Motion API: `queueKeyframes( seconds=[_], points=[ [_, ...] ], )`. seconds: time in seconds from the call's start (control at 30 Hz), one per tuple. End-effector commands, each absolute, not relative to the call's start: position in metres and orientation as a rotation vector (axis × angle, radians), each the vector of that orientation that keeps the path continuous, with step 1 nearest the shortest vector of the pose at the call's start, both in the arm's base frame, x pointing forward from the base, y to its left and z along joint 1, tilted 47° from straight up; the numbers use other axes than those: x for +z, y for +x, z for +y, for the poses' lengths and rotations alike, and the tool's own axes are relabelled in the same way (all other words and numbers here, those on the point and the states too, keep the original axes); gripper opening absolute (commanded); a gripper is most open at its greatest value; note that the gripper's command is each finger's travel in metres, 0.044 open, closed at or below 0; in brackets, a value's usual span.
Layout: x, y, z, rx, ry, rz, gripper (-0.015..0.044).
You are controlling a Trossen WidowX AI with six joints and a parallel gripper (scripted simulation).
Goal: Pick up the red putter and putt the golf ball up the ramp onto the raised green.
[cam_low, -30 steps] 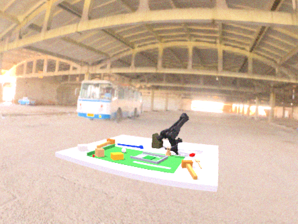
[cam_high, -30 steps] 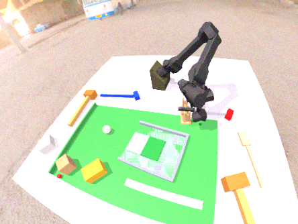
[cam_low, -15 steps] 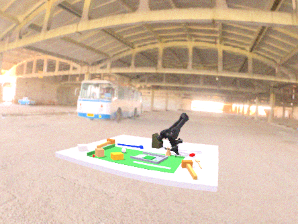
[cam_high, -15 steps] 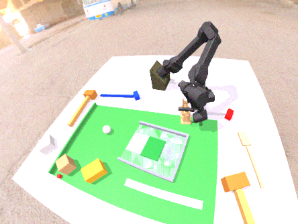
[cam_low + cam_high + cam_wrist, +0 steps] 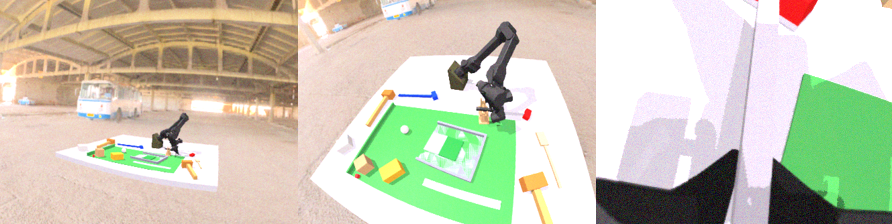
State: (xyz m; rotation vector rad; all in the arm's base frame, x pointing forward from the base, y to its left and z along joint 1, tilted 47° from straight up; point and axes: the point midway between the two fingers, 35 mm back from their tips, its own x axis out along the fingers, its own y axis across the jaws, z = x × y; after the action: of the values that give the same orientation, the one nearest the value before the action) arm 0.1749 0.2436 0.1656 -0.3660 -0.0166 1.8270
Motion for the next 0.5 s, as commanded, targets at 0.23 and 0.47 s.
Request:
queueKeyframes(
  seconds=[0.23,0.47],
  points=[
    [0.170,0.183,0.227,1.820,-0.367,0.038,0.0000],
    [0.178,0.185,0.214,1.819,-0.355,0.074,0.0000]
  ],
)
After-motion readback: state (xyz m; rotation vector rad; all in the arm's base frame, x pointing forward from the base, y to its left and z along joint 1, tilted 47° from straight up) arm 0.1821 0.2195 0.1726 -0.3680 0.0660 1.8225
